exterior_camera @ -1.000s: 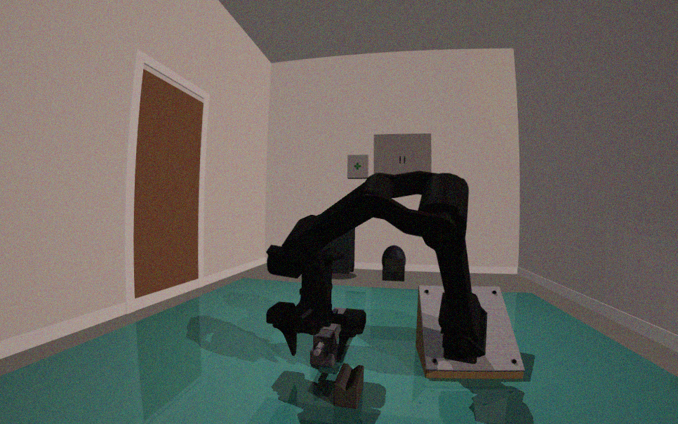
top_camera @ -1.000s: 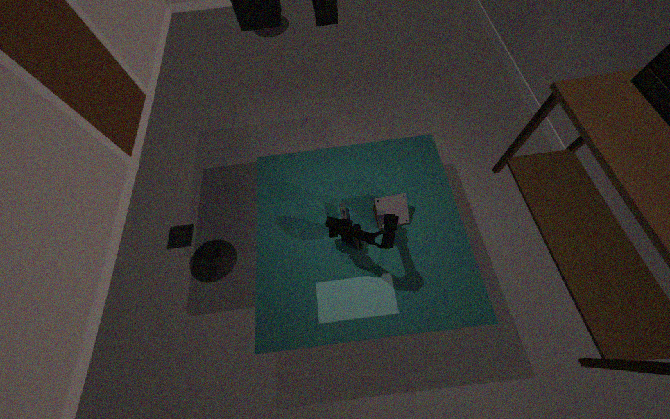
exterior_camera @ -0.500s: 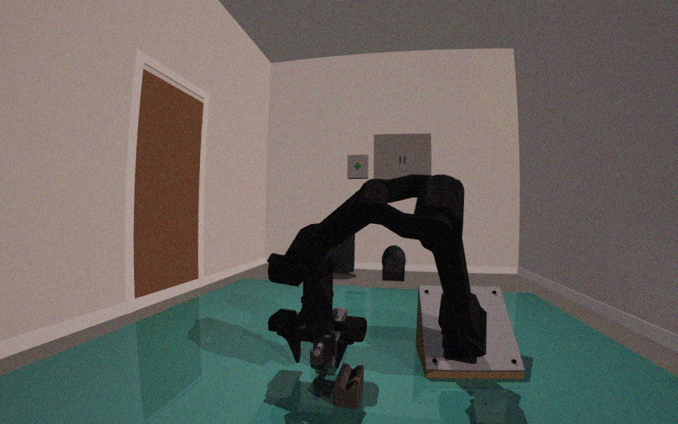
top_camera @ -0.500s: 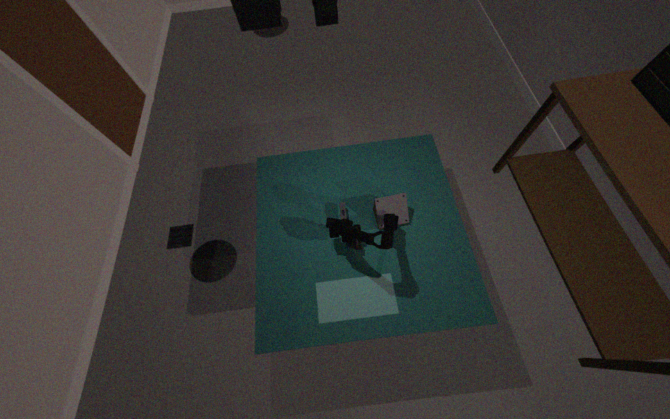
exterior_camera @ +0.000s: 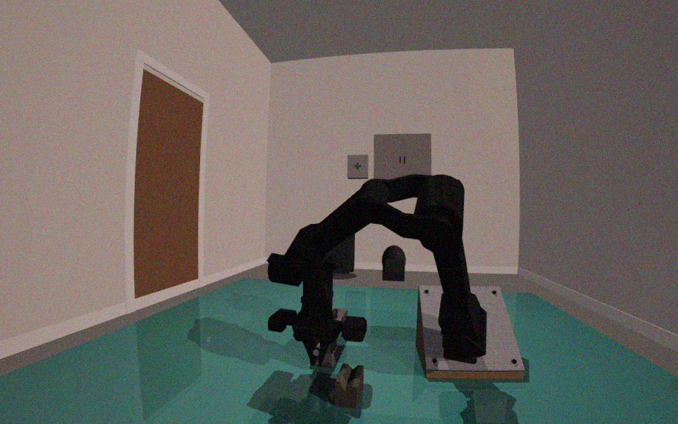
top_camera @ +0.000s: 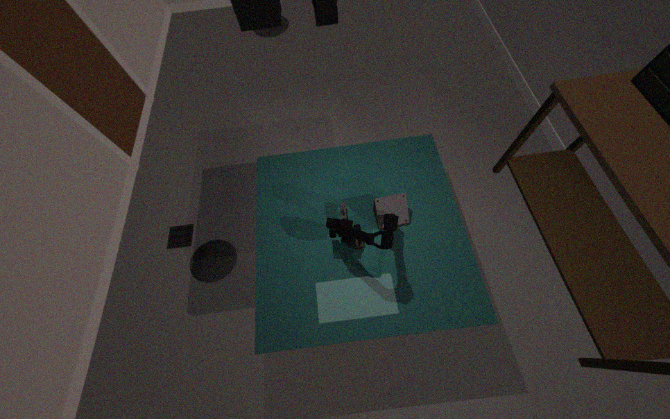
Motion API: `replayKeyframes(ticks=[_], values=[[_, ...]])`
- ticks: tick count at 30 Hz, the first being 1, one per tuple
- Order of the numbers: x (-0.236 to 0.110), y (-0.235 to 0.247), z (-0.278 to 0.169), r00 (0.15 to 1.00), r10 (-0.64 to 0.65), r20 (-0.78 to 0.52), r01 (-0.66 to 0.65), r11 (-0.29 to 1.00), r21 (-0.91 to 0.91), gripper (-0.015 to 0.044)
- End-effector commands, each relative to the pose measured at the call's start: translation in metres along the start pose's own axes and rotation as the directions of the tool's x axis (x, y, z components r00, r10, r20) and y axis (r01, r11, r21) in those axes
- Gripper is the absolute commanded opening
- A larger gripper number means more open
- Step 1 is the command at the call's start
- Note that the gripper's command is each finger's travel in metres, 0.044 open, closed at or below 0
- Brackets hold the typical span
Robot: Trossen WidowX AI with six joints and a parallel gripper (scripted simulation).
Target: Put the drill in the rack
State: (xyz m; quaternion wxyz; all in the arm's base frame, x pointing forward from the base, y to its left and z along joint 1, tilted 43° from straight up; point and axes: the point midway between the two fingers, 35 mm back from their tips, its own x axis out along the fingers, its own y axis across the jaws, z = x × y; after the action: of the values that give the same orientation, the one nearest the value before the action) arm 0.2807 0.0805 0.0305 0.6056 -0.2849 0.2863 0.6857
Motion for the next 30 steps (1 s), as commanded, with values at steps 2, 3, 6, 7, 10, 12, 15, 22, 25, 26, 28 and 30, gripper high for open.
replayKeyframes(ticks=[2, 3, 6, 7, 10, 12, 15, 22, 25, 26, 28, 30], values=[[0.000, 0.000, 0.000, 1.000, 0.000, 0.000, 0.000, 1.000, -0.001, 0.0006], [0.000, 0.000, 0.000, 1.000, 0.000, 0.000, 0.000, 1.000, -0.001, 0.0000], [0.000, 0.000, 0.000, 1.000, 0.000, 0.000, 0.000, 1.000, -0.001, 0.0000], [0.000, 0.000, 0.001, 1.000, 0.001, 0.001, -0.001, 1.000, 0.001, 0.0000], [0.000, 0.001, 0.005, 1.000, 0.003, 0.006, -0.003, 1.000, 0.005, 0.0000], [0.000, 0.001, 0.006, 1.000, 0.003, 0.006, -0.003, 1.000, 0.005, 0.0000], [0.000, 0.000, 0.010, 1.000, 0.003, 0.006, -0.003, 1.000, 0.005, 0.0000], [0.000, 0.000, 0.020, 1.000, 0.003, 0.007, -0.003, 1.000, 0.005, 0.0000], [0.000, 0.000, 0.025, 1.000, 0.003, 0.007, -0.003, 1.000, 0.005, 0.0000], [0.000, 0.000, 0.026, 1.000, 0.003, 0.007, -0.003, 1.000, 0.005, 0.0000], [0.000, 0.000, 0.028, 1.000, 0.003, 0.007, -0.003, 1.000, 0.005, 0.0000], [0.000, 0.000, 0.031, 1.000, 0.003, 0.007, -0.003, 1.000, 0.005, 0.0000]])
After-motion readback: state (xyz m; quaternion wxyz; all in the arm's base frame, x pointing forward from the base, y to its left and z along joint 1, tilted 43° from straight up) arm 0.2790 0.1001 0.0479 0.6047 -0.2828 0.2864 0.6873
